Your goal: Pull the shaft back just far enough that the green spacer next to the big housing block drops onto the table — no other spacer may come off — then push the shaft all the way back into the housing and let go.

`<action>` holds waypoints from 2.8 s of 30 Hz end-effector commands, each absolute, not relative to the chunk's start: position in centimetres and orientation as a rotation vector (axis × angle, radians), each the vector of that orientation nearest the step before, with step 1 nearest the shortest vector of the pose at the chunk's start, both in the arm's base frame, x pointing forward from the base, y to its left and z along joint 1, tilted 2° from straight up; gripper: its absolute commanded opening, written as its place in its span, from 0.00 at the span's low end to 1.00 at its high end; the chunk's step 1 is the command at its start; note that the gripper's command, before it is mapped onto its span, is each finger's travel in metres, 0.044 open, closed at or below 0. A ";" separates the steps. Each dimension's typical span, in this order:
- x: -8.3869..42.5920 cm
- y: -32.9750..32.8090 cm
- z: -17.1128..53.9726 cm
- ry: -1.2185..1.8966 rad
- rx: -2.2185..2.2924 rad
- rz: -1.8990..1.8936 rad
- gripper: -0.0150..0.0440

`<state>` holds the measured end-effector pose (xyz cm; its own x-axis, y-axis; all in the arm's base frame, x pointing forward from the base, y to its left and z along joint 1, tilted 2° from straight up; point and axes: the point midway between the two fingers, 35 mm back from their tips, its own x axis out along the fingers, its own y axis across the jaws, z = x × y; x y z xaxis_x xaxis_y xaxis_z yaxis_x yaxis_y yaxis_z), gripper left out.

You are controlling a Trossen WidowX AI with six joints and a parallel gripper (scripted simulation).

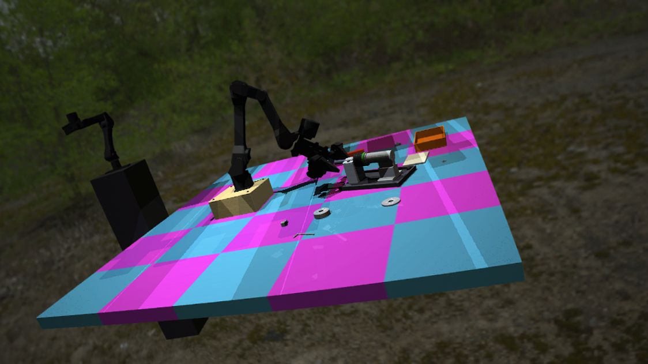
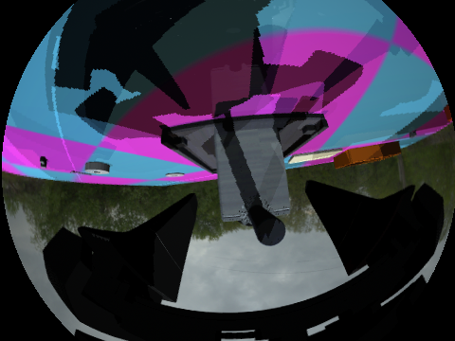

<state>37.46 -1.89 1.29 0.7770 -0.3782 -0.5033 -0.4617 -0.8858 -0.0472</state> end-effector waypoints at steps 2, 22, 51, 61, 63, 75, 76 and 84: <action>37.5 -1.8 1.3 0.659 -2.804 0.740 1.00; 37.6 -1.8 1.3 0.663 -2.803 0.738 0.38; 36.5 -1.2 1.3 0.659 -2.804 0.741 0.25; 36.1 -1.0 1.3 0.659 -2.804 0.742 0.25; 36.2 -1.0 1.3 0.659 -2.804 0.742 0.25; 36.0 -1.0 1.3 0.659 -2.804 0.742 0.25; 36.0 -1.0 1.3 0.659 -2.804 0.742 0.25; 36.0 -0.9 1.3 0.659 -2.804 0.742 0.25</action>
<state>36.05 -0.93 1.35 0.7795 -0.3730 -0.5032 -0.4548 -0.8894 -0.0452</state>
